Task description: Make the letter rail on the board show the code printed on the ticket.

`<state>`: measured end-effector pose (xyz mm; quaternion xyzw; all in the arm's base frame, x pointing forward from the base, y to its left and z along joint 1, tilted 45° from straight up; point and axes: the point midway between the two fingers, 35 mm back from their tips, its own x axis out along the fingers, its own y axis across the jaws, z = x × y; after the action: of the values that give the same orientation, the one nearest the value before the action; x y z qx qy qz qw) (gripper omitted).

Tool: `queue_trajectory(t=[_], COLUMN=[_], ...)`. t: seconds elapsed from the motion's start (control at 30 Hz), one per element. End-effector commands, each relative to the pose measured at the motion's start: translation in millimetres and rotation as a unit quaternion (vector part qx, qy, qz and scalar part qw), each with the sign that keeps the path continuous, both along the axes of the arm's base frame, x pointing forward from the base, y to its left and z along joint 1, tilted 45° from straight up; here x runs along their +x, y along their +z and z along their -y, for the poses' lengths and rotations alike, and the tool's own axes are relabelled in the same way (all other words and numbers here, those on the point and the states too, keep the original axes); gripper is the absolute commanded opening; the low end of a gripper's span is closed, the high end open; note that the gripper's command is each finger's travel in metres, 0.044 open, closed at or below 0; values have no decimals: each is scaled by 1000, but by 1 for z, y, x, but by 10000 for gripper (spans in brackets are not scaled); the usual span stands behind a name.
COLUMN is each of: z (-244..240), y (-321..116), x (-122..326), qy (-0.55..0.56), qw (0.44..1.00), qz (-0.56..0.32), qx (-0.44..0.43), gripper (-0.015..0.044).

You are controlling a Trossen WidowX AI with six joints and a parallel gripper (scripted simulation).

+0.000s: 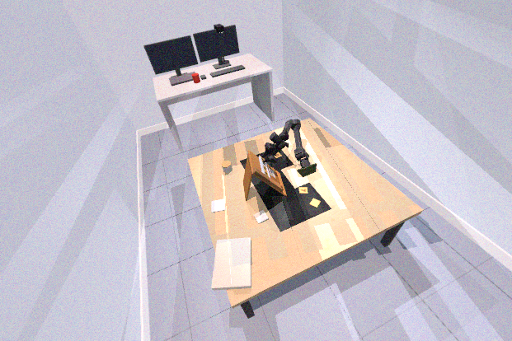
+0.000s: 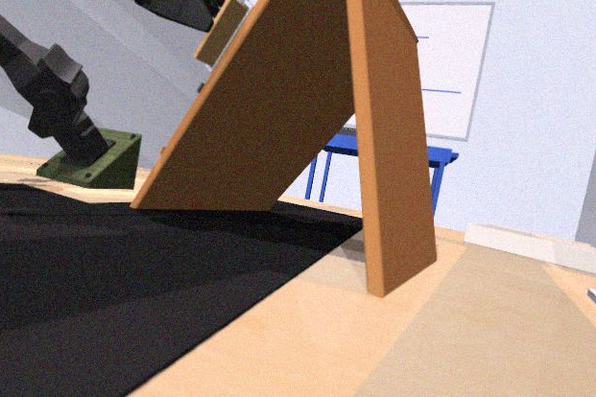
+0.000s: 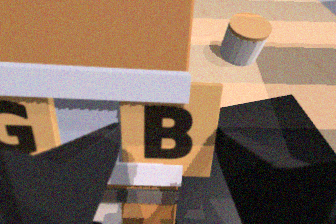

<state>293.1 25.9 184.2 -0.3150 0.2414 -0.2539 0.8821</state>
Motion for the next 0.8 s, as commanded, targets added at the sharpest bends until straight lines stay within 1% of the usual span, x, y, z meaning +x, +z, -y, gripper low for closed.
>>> queue_trajectory(t=[0.0, 0.77], z=[-1, -8], y=[-2, -7], x=[1, 4], qy=[-2, -2], qw=[1000, 1000], qz=[1, 1], qx=[0, 1], gripper=[0, 0])
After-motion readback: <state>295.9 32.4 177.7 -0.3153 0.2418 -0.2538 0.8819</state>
